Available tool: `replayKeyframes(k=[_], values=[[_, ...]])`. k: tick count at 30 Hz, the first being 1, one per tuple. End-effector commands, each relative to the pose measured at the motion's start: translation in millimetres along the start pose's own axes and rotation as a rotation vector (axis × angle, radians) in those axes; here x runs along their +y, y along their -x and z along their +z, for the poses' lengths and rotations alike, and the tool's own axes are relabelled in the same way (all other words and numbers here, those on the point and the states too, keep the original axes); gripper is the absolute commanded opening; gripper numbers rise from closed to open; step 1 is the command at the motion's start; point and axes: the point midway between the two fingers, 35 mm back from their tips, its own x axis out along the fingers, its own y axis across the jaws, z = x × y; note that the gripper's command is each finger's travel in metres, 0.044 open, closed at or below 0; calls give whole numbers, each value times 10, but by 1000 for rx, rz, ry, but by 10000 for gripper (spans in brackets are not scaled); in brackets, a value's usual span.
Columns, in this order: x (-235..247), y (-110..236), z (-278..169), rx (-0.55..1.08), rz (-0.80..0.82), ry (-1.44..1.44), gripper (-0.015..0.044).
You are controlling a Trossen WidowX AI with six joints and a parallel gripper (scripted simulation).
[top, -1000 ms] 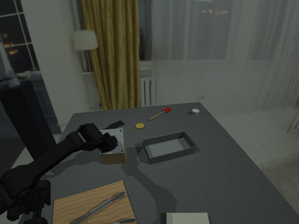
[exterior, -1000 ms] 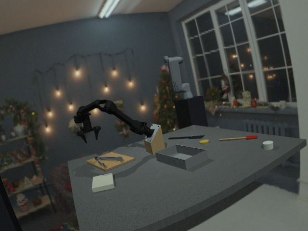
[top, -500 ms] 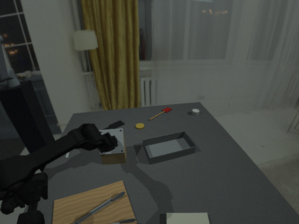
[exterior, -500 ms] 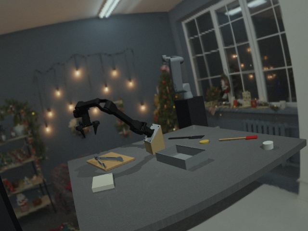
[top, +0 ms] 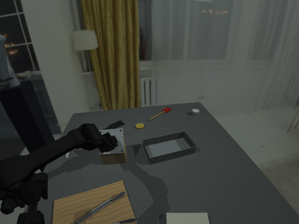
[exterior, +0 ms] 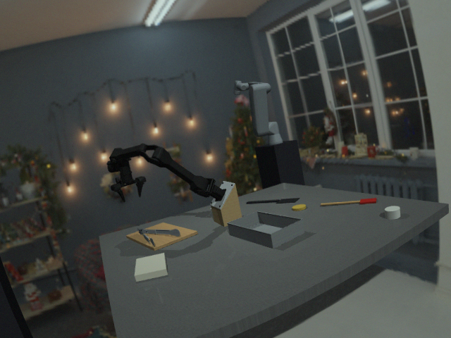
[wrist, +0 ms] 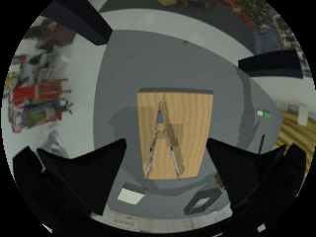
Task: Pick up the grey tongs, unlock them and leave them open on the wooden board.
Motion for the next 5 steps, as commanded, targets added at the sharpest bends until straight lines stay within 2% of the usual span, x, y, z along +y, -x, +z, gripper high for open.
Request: replayKeyframes(k=[1,5], values=[[3,1,-4,2,2,4,440],[3,1,-4,2,2,4,440]])
